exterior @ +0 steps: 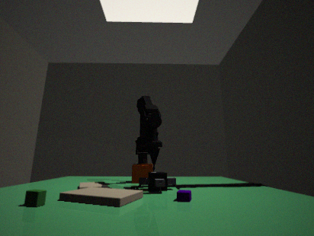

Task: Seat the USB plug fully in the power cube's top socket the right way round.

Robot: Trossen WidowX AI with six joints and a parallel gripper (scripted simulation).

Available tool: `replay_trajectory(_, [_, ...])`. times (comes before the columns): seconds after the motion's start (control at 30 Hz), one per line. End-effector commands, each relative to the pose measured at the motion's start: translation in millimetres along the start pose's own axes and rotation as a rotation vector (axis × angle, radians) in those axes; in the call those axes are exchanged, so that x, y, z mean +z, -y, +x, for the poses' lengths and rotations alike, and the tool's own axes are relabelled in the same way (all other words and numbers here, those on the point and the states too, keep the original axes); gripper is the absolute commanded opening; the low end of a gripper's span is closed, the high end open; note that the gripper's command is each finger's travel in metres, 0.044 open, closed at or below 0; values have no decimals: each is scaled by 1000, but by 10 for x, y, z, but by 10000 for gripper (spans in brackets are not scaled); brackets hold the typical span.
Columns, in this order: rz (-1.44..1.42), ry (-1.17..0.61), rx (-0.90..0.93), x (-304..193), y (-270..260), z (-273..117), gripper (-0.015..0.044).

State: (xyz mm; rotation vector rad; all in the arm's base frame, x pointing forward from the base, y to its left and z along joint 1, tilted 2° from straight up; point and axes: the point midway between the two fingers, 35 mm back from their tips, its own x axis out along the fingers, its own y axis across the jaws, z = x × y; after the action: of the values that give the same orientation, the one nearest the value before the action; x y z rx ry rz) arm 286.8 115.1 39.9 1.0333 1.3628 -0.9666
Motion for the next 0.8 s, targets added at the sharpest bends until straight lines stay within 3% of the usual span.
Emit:
replay_trajectory(0.0, [-6, -3, -2, -3, 2, 13, 0])
replay_trajectory(0.77, [-6, -3, -2, -1, 2, 40, 0])
